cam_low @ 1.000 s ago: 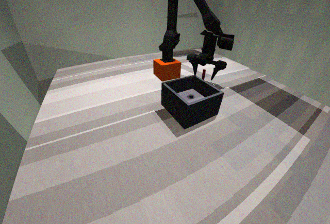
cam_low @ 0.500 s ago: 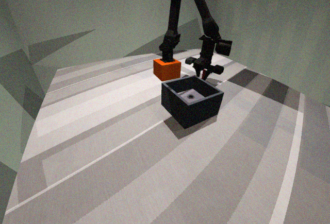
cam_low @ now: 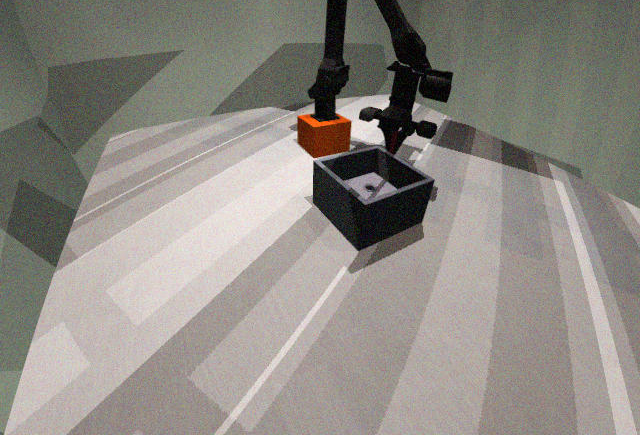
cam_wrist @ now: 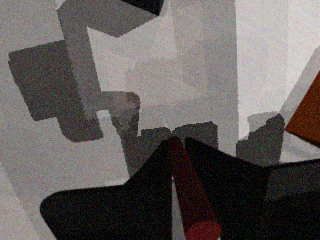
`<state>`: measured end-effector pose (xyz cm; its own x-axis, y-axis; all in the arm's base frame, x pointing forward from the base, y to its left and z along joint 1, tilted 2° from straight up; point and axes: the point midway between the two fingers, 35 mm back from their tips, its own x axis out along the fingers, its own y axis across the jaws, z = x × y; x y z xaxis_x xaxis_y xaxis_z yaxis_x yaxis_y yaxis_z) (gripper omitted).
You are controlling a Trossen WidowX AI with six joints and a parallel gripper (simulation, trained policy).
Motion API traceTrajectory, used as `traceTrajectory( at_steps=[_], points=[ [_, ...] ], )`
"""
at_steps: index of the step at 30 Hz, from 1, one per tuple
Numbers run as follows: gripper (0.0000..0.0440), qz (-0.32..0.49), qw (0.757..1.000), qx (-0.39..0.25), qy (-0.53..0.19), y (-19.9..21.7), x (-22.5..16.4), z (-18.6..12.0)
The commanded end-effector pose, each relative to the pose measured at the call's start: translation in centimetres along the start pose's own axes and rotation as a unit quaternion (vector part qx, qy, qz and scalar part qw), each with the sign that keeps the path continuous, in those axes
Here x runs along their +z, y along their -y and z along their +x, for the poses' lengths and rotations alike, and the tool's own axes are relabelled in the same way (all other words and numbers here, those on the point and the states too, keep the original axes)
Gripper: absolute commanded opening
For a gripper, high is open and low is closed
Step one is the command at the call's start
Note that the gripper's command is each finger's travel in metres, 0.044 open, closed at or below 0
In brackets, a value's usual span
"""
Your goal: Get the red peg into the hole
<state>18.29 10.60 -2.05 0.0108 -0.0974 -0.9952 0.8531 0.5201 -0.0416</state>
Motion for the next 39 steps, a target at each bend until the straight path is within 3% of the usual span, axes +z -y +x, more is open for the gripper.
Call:
traceTrajectory(
  at_steps=[1, 27, 39],
  points=[
    [0.0000, -0.012, 1.000, 0.016, 0.021, -0.6, 0.9, -1.3],
    [0.0000, -0.059, 0.991, 0.053, 0.109, -3.7, 8.5, -9.2],
    [0.0000, -0.037, 0.992, 0.046, 0.113, -3.7, 13.3, -9.9]
  ],
)
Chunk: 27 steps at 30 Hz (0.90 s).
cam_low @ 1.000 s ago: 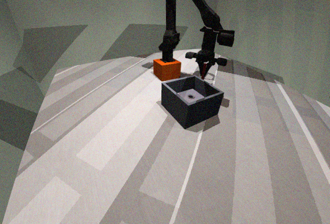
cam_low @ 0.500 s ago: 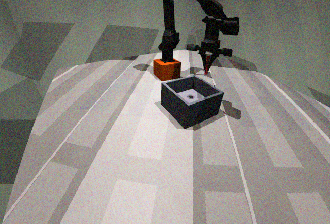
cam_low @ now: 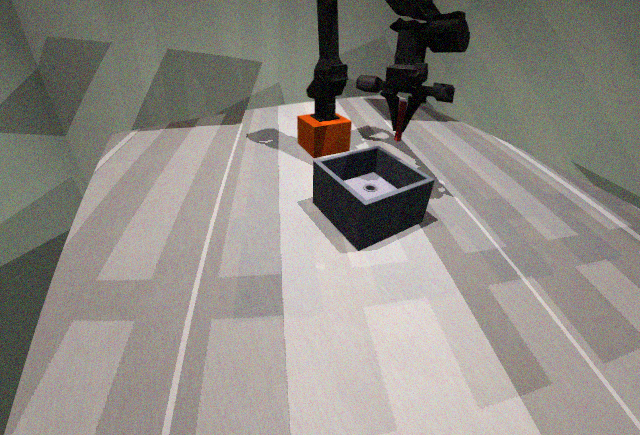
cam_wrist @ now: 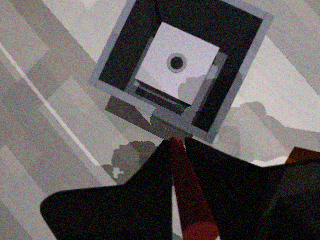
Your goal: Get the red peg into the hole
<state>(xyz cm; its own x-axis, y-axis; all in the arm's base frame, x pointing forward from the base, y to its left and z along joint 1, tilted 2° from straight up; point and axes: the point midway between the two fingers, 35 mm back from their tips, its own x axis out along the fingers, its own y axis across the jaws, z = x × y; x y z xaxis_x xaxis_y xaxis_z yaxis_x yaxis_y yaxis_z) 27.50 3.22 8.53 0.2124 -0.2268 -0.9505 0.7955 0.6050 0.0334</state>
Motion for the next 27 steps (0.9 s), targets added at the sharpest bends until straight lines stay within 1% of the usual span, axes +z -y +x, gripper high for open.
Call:
traceTrajectory(
  at_steps=[1, 17, 27],
  points=[
    [0.0000, 0.009, 1.000, -0.002, 0.000, 0.1, 1.7, 0.2],
    [0.0001, 0.059, 0.998, -0.005, -0.004, 1.1, 7.2, 3.1],
    [0.0005, 0.078, 0.997, -0.009, -0.023, 1.5, 8.8, 5.6]
  ],
)
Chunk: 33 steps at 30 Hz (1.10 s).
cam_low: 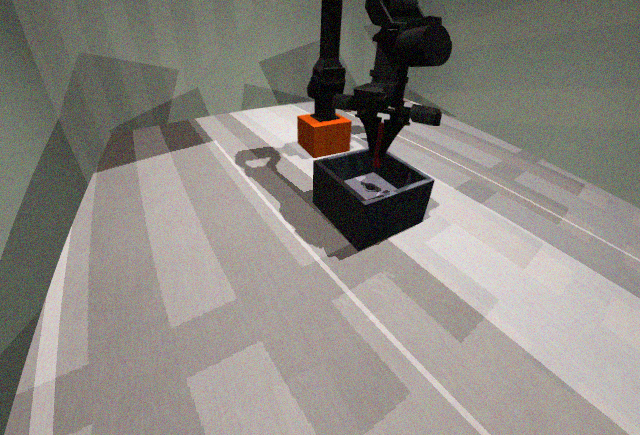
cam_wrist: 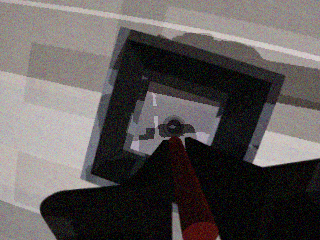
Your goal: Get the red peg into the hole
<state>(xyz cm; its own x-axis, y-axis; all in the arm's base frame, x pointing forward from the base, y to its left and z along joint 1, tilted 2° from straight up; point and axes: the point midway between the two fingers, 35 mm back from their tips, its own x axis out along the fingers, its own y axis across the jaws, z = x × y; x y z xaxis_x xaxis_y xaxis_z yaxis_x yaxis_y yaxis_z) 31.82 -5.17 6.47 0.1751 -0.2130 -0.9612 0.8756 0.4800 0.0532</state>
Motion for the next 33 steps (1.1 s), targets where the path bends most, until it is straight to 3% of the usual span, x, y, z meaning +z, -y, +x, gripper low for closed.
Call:
traceTrajectory(
  at_steps=[1, 6, 12, 16, 20, 30, 33],
  points=[
    [0.0005, 0.005, 1.000, 0.002, -0.009, -0.2, 0.6, 1.1],
    [0.0017, 0.003, 1.000, -0.007, -0.020, 0.0, 0.6, 2.8],
    [0.0148, -0.012, 0.999, -0.020, -0.032, 0.5, 0.4, 4.4],
    [0.0166, -0.021, 0.999, -0.029, -0.036, 0.3, 0.7, 4.9],
    [0.0262, -0.024, 0.999, -0.023, -0.028, -0.5, 2.0, 5.2],
    [0.0437, -0.037, 0.999, -0.017, -0.006, -1.9, 5.1, 5.5],
    [0.0440, -0.033, 0.999, -0.009, 0.009, -2.3, 6.4, 5.3]
  ],
)
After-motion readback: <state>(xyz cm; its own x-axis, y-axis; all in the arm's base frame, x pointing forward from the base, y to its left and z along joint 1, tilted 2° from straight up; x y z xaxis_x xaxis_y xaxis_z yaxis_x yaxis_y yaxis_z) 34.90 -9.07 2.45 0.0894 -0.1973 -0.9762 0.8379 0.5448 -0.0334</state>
